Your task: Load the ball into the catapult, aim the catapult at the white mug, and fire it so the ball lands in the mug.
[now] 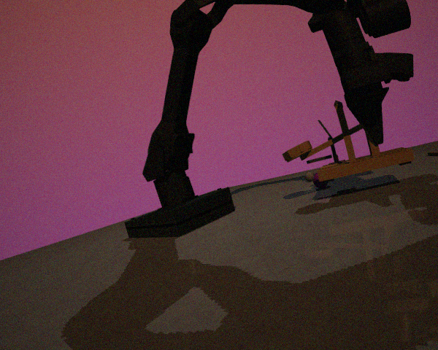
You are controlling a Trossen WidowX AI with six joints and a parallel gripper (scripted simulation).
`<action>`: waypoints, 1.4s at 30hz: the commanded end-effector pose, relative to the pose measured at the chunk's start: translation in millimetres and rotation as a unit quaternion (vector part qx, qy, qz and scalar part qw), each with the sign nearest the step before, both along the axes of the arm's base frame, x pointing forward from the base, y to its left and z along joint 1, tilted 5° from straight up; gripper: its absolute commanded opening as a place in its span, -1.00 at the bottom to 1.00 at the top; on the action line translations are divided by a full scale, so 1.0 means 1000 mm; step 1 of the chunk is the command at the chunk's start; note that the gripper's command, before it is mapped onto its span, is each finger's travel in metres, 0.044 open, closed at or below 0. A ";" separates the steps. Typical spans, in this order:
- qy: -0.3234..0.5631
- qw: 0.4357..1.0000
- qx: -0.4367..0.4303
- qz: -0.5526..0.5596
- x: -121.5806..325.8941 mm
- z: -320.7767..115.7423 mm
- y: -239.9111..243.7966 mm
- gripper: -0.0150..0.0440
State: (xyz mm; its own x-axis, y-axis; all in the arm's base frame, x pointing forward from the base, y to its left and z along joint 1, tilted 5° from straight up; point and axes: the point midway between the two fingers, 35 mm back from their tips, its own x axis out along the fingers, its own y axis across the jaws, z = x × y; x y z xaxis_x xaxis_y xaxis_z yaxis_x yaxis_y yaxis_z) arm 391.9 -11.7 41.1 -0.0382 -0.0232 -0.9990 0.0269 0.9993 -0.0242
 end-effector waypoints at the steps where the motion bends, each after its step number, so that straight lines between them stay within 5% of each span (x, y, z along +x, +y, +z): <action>1: 0.001 1.000 0.001 -0.003 0.000 -0.007 0.000 -0.49; 24: 0.001 1.000 0.000 0.000 -0.002 -0.029 0.000 -0.49; 38: 0.001 1.000 0.000 0.000 -0.001 -0.027 0.000 0.75; 42: 0.000 1.000 0.000 -0.001 0.005 0.020 0.001 1.00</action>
State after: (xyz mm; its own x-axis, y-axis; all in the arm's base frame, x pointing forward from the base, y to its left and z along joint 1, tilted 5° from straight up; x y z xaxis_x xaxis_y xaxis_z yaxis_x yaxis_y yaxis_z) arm 389.6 -11.8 27.1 -0.0669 -0.0227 -0.9975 0.0273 0.9993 -0.0245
